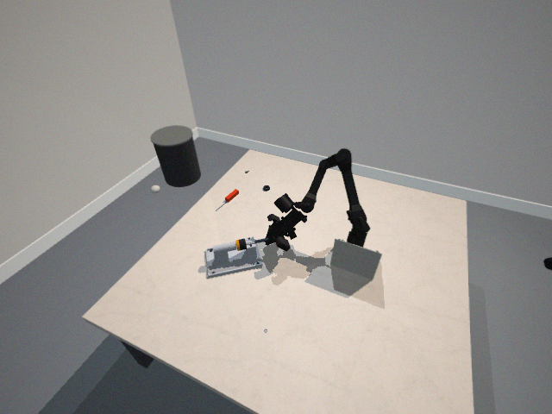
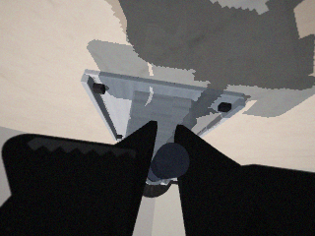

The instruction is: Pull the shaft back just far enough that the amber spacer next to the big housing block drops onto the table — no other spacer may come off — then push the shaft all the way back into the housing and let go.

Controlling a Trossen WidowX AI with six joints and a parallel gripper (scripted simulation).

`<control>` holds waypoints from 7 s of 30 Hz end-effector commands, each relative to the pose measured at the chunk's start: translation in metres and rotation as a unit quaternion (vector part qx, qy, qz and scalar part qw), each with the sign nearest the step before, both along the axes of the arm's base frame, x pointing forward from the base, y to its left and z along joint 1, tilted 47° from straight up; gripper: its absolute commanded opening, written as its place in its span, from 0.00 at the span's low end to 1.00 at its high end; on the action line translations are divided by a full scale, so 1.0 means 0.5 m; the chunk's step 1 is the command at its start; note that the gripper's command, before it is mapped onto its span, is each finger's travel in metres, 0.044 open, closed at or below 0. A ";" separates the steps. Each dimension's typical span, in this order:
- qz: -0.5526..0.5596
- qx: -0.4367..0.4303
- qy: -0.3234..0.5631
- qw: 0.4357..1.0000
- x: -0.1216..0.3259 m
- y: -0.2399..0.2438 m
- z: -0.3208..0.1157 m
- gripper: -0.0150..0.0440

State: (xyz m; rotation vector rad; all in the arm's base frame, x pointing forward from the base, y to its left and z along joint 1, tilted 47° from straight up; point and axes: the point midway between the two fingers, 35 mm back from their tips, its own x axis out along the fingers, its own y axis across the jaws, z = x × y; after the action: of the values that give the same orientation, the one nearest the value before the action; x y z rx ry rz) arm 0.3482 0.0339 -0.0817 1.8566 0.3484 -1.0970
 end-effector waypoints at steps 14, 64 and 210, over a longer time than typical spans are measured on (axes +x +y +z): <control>0.002 -0.002 -0.001 1.000 -0.002 -0.002 0.003 0.25; 0.002 -0.002 0.000 1.000 -0.010 -0.007 0.008 0.25; 0.002 -0.001 -0.002 1.000 0.061 0.035 -0.033 0.25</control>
State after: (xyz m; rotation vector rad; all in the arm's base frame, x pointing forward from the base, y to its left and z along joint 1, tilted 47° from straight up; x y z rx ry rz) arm 0.3772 0.0501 -0.0969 1.8517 0.3474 -1.0895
